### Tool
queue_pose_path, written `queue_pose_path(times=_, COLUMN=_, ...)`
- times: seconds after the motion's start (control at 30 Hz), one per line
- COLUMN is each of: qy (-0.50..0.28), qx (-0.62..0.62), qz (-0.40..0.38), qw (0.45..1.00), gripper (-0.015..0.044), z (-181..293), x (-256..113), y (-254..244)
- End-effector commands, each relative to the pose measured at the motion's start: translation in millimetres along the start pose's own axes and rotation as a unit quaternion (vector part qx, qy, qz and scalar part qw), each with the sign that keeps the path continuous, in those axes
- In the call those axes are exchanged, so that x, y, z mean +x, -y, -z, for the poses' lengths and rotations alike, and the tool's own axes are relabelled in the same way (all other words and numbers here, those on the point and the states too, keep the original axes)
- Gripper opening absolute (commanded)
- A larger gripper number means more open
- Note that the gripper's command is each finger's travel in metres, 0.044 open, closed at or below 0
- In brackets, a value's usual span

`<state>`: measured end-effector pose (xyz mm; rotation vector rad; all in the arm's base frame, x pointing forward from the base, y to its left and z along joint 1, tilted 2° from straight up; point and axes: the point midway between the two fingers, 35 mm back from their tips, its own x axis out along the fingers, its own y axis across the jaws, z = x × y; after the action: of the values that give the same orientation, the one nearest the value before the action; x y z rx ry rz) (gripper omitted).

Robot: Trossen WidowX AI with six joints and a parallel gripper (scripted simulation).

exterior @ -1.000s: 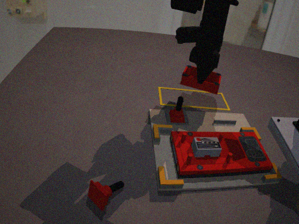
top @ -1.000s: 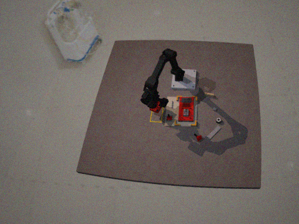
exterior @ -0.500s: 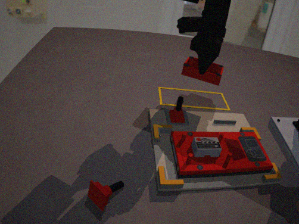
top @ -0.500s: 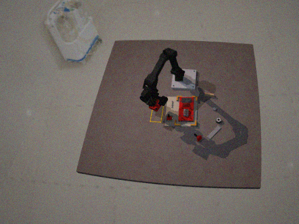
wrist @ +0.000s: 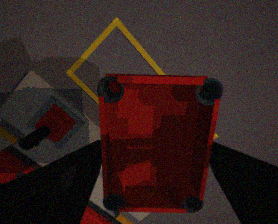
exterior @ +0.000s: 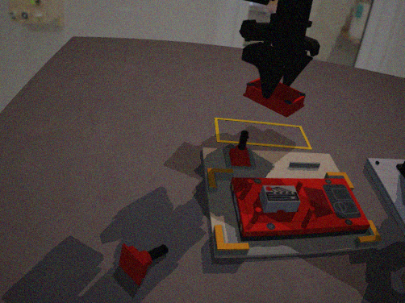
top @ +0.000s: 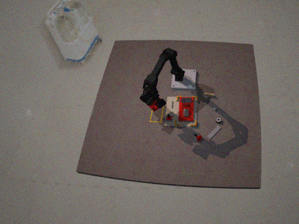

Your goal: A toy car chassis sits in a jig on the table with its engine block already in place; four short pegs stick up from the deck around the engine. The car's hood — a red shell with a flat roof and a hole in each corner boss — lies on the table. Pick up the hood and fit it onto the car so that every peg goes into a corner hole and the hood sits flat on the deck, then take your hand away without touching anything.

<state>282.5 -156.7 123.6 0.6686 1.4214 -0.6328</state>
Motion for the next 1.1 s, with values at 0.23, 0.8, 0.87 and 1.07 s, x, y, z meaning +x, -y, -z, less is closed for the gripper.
queue_pose_path(times=0.23, qy=0.0, qx=0.143, qz=-0.002, qw=0.99, gripper=0.0, z=-0.9, x=-0.3, y=-0.4)
queue_pose_path(times=0.8, qy=-0.001, qx=0.354, qz=-0.002, qw=0.935, gripper=0.0, z=-1.6, x=-0.9, y=-0.5)
queue_pose_path(times=0.87, qy=-0.001, qx=0.378, qz=-0.002, qw=0.926, gripper=0.0, z=-1.7, x=-0.9, y=-0.5)
queue_pose_path(times=1.07, qy=-0.001, qx=0.448, qz=-0.002, qw=0.894, gripper=0.0, z=-1.9, x=-1.1, y=-0.6)
